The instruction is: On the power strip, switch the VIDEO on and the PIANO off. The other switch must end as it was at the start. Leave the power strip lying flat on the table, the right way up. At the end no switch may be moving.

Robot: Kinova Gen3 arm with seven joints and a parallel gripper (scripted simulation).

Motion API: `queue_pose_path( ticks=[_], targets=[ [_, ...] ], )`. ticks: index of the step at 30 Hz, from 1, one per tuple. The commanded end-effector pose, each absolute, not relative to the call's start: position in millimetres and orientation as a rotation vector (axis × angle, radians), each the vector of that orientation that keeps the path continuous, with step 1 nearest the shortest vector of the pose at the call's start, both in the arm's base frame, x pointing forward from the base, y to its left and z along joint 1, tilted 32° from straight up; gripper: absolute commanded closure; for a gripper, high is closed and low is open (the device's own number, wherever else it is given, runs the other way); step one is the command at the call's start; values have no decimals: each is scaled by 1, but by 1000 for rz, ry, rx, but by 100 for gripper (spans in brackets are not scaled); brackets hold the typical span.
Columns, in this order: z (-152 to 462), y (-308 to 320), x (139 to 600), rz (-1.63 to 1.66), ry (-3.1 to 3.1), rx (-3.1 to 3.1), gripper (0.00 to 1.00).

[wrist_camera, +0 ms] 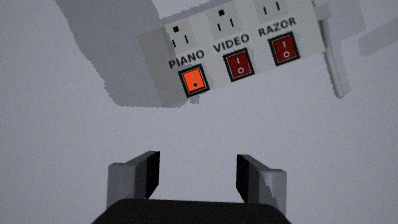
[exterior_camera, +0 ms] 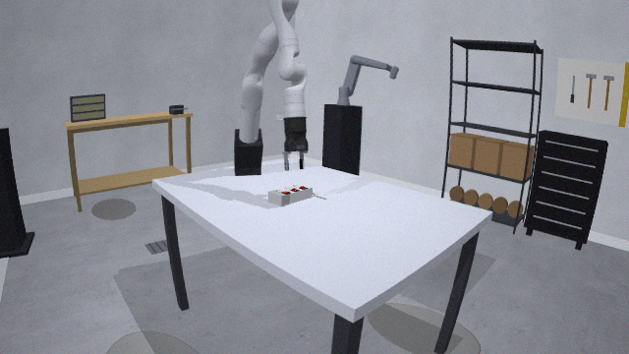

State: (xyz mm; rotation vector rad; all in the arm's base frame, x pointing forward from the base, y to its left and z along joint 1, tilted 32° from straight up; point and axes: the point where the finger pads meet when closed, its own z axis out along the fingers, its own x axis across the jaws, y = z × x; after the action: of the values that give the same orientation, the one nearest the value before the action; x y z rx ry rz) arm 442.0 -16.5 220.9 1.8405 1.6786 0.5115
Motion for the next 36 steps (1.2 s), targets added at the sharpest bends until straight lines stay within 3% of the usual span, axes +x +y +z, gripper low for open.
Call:
queue_pose_path(
  ticks=[1, 36],
  targets=[
    [217, -14, 439, 502, 1684, 1849, 0],
    [198, 0, 423, 460, 1714, 1890, 0]
  ],
)
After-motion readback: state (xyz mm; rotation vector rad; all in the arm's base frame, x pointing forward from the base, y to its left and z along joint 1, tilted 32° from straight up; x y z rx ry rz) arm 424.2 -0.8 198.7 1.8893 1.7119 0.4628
